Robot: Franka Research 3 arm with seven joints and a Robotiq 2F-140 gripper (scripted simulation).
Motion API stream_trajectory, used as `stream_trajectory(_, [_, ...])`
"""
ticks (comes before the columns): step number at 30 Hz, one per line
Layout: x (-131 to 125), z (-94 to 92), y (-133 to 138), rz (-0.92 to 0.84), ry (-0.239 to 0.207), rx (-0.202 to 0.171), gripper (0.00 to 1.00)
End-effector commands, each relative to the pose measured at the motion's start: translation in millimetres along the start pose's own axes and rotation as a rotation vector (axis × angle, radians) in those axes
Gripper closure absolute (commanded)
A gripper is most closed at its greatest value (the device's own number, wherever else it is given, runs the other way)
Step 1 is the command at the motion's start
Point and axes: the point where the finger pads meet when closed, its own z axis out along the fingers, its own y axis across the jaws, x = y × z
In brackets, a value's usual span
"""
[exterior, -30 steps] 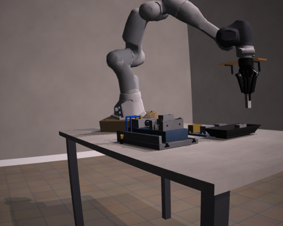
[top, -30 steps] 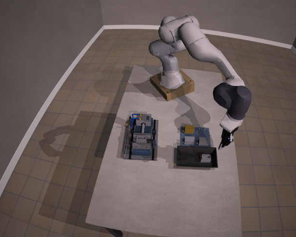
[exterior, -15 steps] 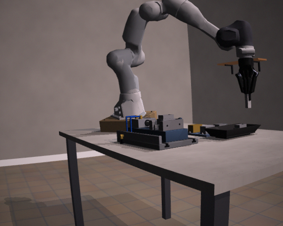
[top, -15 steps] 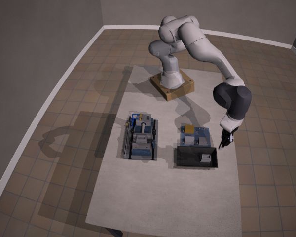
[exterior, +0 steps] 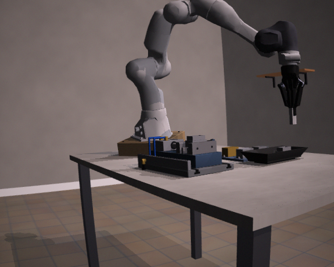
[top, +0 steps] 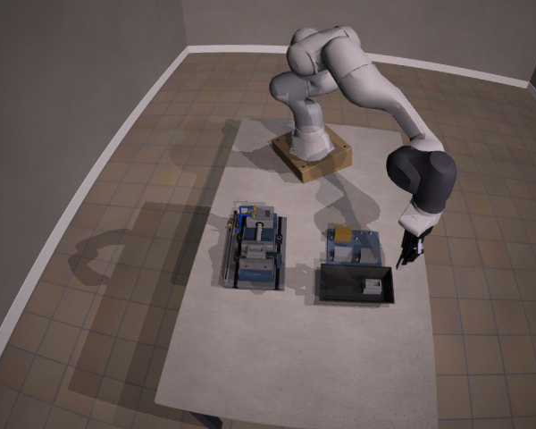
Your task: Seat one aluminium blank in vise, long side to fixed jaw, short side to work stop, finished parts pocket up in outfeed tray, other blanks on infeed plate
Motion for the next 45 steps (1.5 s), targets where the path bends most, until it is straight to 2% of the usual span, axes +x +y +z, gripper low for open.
stream_trajectory(1, [-1,-9.9,2,-0.002,0.0,-0.004,1.0])
stream_trajectory(10, [-1,-33.7,2,-0.002,0.0,-0.004,1.0])
stream_trajectory(18, [-1,-45.5,2,-0.002,0.0,-0.004,1.0])
stream_trajectory(31, [-1,-50.9,2,-0.002,0.0,-0.004,1.0])
stream_trajectory(33, [16,-51.3,0,-0.005,0.002,-0.004,1.0])
stream_trajectory(35, [48,-52.2,-1,-0.009,0.005,-0.004,1.0])
stream_trajectory(38, [77,-52.8,0,-0.013,0.008,-0.005,1.0])
stream_trajectory(44, [153,-53.7,10,-0.016,0.011,-0.006,1.0])
stream_trajectory(45, [153,-53.7,10,-0.016,0.011,-0.006,1.0])
